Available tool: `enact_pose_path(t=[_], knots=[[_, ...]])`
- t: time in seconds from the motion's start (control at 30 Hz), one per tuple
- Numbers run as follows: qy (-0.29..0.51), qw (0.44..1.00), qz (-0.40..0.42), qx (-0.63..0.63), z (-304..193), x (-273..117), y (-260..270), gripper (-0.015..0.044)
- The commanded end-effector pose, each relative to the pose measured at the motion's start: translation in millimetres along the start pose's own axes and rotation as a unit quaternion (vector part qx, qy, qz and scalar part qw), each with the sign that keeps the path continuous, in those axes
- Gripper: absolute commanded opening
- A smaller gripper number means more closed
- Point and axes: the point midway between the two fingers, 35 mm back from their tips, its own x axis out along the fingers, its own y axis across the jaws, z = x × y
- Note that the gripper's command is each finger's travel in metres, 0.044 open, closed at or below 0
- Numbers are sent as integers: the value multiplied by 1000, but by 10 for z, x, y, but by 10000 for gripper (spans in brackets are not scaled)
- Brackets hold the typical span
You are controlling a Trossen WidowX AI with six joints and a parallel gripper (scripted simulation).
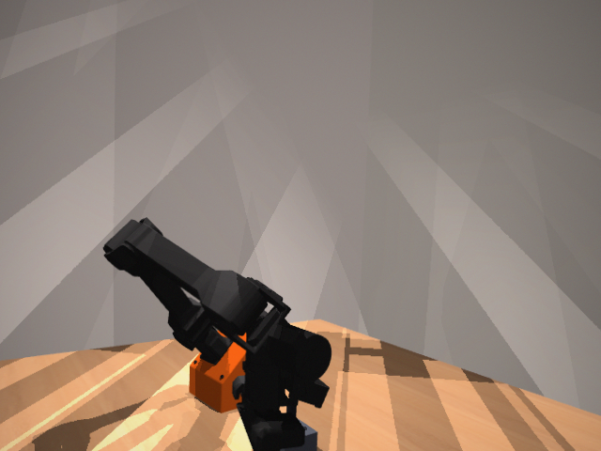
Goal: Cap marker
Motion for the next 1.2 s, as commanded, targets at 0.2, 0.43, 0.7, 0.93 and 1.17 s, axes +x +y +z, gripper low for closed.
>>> enact_pose_path(t=[0.2,0.43,0.7,0.93,1.17], knots=[[3,1000,0,-3,-7,181,11,247],[3,1000,0,-3,-14,295,17,247],[4,1000,0,-3,-20,351,21,168],[4,1000,0,-3,-20,351,21,102],[3,1000,0,-3,-14,273,16,0]])
